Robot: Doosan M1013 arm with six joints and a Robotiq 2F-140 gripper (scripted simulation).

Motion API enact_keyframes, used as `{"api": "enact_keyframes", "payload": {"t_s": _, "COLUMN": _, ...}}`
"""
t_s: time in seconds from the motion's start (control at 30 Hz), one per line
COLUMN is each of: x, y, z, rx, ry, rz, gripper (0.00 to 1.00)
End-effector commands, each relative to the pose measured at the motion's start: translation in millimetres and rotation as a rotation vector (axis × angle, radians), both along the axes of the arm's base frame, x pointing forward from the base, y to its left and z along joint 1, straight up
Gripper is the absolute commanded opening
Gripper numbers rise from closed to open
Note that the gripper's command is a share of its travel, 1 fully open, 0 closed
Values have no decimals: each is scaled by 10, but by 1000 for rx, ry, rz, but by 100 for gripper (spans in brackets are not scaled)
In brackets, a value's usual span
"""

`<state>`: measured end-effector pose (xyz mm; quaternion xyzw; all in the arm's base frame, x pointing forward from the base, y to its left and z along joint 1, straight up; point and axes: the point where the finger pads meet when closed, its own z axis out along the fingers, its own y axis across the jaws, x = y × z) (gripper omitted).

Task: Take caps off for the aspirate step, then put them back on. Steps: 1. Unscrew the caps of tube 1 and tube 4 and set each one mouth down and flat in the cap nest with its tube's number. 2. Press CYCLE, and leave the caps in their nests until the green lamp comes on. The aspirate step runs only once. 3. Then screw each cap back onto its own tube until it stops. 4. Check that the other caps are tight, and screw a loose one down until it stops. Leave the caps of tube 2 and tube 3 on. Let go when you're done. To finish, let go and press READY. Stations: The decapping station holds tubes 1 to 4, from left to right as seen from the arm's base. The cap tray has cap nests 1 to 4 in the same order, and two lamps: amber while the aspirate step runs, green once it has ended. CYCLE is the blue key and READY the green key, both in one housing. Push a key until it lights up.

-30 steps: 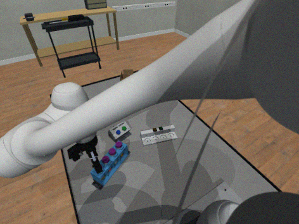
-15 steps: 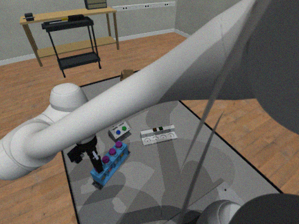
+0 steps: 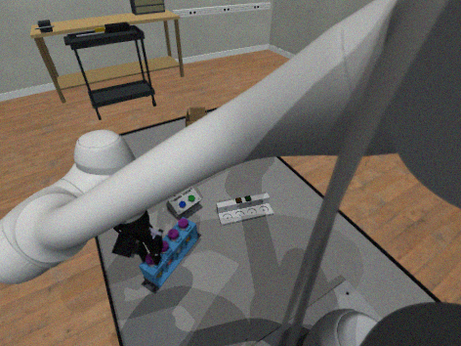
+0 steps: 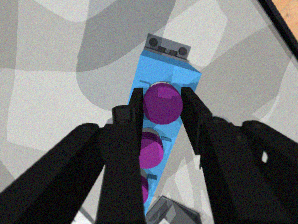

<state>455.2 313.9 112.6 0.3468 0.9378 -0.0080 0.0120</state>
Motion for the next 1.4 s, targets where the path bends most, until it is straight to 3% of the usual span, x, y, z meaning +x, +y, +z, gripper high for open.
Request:
{"api": "enact_keyframes", "payload": {"t_s": 0.0, "x": 3, "y": 1, "z": 6, "rx": 20, "ry": 19, "rz": 222, "gripper": 30}}
{"api": "enact_keyframes", "payload": {"t_s": 0.2, "x": 3, "y": 1, "z": 7, "rx": 20, "ry": 19, "rz": 222, "gripper": 30}}
{"api": "enact_keyframes", "payload": {"t_s": 0.23, "x": 3, "y": 1, "z": 7, "rx": 20, "ry": 19, "rz": 222, "gripper": 41}}
{"api": "enact_keyframes", "payload": {"t_s": 0.63, "x": 3, "y": 1, "z": 7, "rx": 20, "ry": 18, "rz": 222, "gripper": 41}}
{"api": "enact_keyframes", "payload": {"t_s": 0.77, "x": 3, "y": 0, "z": 5, "rx": 23, "ry": 15, "rz": -90, "gripper": 41}}
{"api": "enact_keyframes", "payload": {"t_s": 1.1, "x": 3, "y": 0, "z": 5, "rx": 28, "ry": 10, "rz": -578, "gripper": 41}}
{"api": "enact_keyframes", "payload": {"t_s": 1.17, "x": 3, "y": 0, "z": 5, "rx": 28, "ry": 10, "rz": -578, "gripper": 41}}
{"api": "enact_keyframes", "payload": {"t_s": 1.27, "x": 3, "y": 0, "z": 5, "rx": 30, "ry": 7, "rz": -801, "gripper": 41}}
{"api": "enact_keyframes", "payload": {"t_s": 1.37, "x": 3, "y": 0, "z": 5, "rx": 28, "ry": 5, "rz": -825, "gripper": 41}}
